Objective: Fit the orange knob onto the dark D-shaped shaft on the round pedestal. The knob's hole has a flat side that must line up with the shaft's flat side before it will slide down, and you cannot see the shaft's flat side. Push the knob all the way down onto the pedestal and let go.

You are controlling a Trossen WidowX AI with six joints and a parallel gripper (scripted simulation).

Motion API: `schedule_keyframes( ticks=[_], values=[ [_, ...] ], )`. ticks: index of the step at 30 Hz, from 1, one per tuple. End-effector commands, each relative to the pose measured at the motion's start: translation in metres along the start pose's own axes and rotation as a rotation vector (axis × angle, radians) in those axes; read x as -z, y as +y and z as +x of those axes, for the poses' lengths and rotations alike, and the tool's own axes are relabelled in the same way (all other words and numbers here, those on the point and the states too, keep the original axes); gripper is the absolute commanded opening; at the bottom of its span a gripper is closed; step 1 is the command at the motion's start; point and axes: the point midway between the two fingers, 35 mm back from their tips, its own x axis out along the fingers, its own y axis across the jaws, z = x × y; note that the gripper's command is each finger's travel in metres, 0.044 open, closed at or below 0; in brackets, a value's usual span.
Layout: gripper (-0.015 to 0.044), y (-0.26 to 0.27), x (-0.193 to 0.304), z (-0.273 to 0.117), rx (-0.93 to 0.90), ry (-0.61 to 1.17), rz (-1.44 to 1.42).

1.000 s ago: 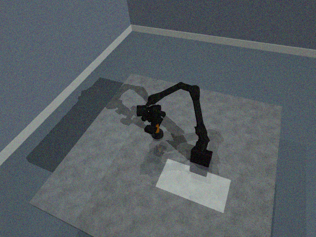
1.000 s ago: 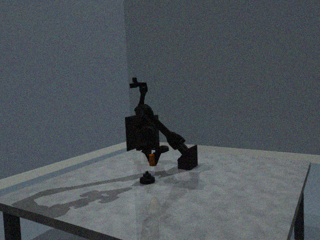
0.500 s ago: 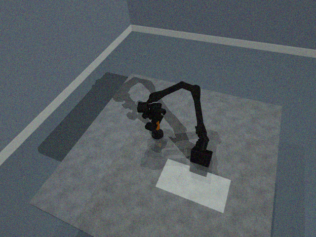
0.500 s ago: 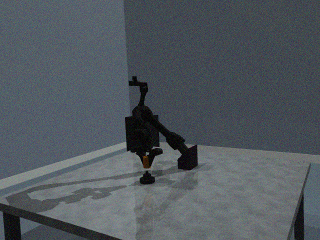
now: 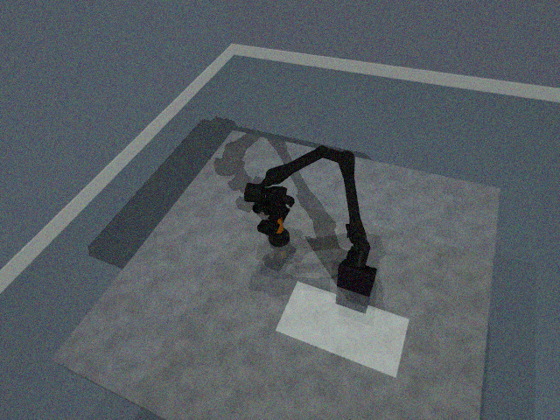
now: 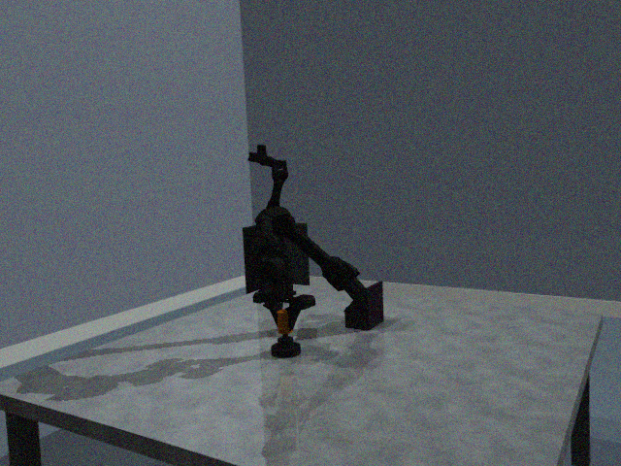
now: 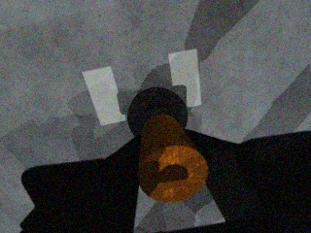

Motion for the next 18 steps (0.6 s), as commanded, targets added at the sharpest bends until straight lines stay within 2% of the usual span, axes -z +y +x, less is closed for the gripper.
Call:
schedule_keyframes(
  ticks=[1, 18],
  values=[
    [0.0, 0.0008, -0.0025, -0.0032, 0.002, -0.008, 0.004],
    [0.0, -0.0014, -0.0031, -0.0024, 0.002, -0.008, 0.004]
  ],
)
